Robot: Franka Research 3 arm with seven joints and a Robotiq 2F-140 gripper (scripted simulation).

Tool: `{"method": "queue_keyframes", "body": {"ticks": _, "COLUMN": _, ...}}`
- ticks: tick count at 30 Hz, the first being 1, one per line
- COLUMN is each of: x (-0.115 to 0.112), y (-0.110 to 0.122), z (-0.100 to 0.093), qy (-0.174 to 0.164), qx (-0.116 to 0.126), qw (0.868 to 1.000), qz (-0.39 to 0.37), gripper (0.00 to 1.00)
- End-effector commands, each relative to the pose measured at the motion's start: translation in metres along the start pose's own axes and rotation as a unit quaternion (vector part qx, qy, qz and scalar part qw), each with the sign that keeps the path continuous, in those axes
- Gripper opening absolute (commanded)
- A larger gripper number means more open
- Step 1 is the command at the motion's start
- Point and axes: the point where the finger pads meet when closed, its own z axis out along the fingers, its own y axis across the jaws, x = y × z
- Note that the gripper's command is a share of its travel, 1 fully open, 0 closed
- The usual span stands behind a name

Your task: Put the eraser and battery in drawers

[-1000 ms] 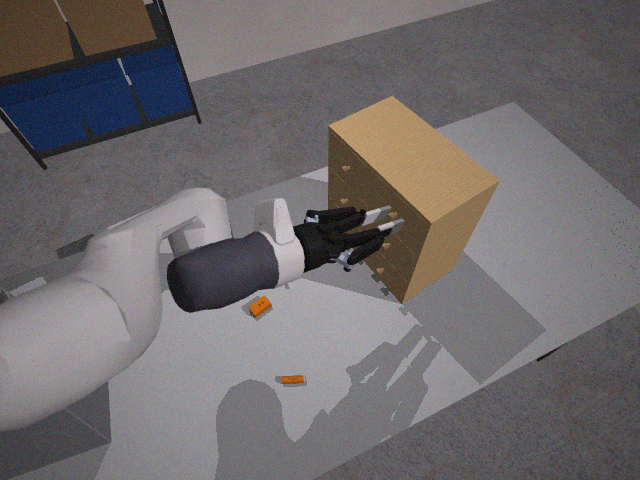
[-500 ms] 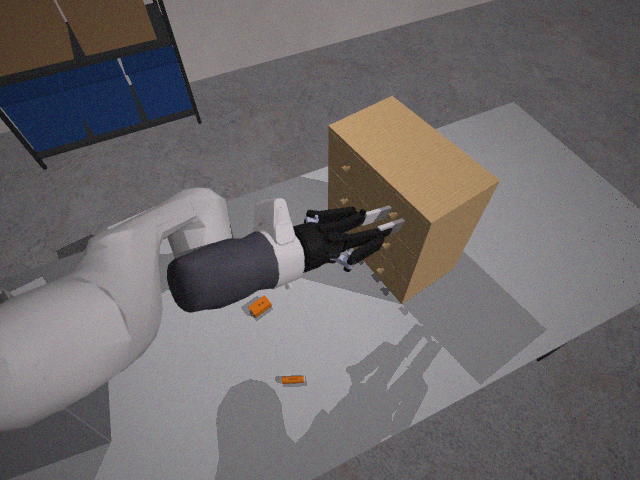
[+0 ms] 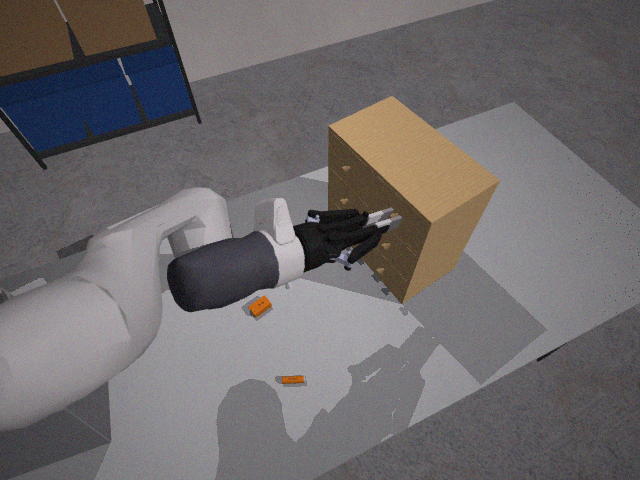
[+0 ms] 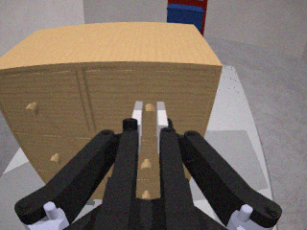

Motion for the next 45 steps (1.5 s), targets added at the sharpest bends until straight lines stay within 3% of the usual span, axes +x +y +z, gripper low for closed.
{"method": "queue_keyframes", "body": {"ticks": 1, "x": 0.0, "y": 0.0, "z": 0.001, "qy": -0.001, "qx": 0.0, "qw": 1.0, "qz": 0.003, "gripper": 0.08}}
{"method": "queue_keyframes", "body": {"ticks": 28, "x": -0.002, "y": 0.0, "z": -0.003, "qy": -0.001, "qx": 0.0, "qw": 1.0, "qz": 0.003, "gripper": 0.08}}
{"method": "queue_keyframes", "body": {"ticks": 45, "x": -0.007, "y": 0.0, "z": -0.018, "qy": -0.001, "qx": 0.0, "qw": 1.0, "qz": 0.003, "gripper": 0.08}}
